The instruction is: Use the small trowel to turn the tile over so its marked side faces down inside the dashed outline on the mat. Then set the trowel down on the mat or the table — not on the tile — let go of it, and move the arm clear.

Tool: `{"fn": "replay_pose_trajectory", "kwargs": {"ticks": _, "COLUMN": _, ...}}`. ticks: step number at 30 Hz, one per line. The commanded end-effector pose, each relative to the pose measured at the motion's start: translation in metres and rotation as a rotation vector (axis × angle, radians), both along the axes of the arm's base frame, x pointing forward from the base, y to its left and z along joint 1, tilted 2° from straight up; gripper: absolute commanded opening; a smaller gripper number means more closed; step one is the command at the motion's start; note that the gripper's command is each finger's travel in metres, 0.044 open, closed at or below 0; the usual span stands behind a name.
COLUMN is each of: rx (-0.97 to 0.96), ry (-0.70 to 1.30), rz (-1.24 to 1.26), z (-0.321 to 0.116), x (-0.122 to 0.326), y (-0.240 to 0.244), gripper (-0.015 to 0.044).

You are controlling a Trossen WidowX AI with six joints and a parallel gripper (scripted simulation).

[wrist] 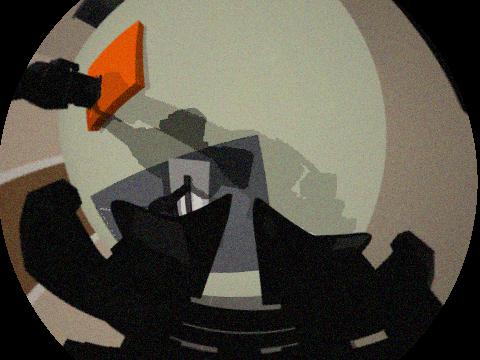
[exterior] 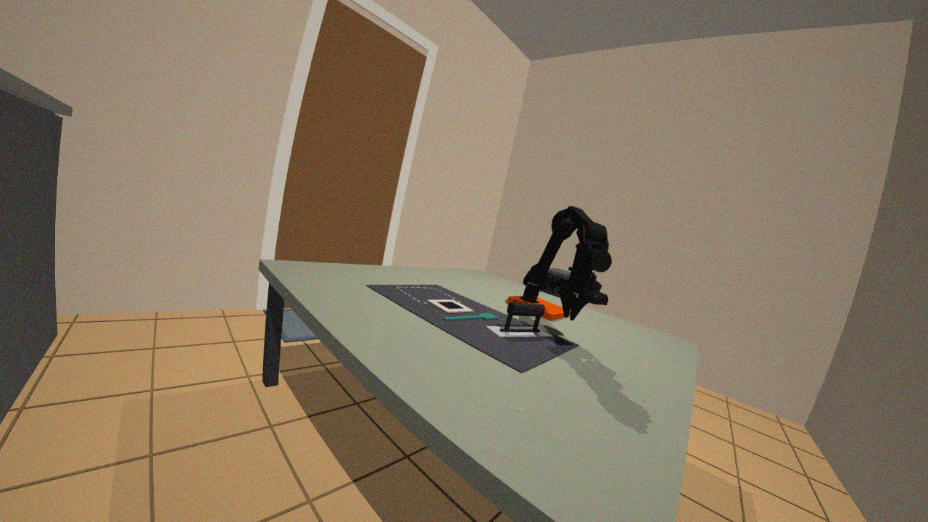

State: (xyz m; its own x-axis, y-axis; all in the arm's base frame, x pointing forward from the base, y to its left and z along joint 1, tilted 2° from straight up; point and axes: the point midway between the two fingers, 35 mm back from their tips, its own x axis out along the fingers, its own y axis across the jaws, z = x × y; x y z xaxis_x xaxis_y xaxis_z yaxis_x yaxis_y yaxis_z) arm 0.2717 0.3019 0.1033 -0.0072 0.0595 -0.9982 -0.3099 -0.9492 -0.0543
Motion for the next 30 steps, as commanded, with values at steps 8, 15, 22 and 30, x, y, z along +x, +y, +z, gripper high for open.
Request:
{"fn": "replay_pose_trajectory", "kwargs": {"ticks": 8, "rx": 0.000, "ry": 0.000, "rz": 0.000, "z": -0.0001, "x": 0.0000, "y": 0.0000, "gripper": 0.0048}}
{"fn": "replay_pose_trajectory", "kwargs": {"ticks": 15, "rx": 0.000, "ry": 0.000, "rz": 0.000, "z": -0.0001, "x": 0.0000, "y": 0.0000, "gripper": 0.0000}}
{"fn": "replay_pose_trajectory", "kwargs": {"ticks": 22, "rx": 0.000, "ry": 0.000, "rz": 0.000, "z": -0.0001, "x": 0.0000, "y": 0.0000, "gripper": 0.0000}}
{"fn": "replay_pose_trajectory", "kwargs": {"ticks": 30, "rx": 0.000, "ry": 0.002, "rz": -0.023, "z": 0.0001, "x": 0.0005, "y": -0.0008, "gripper": 0.0179}}
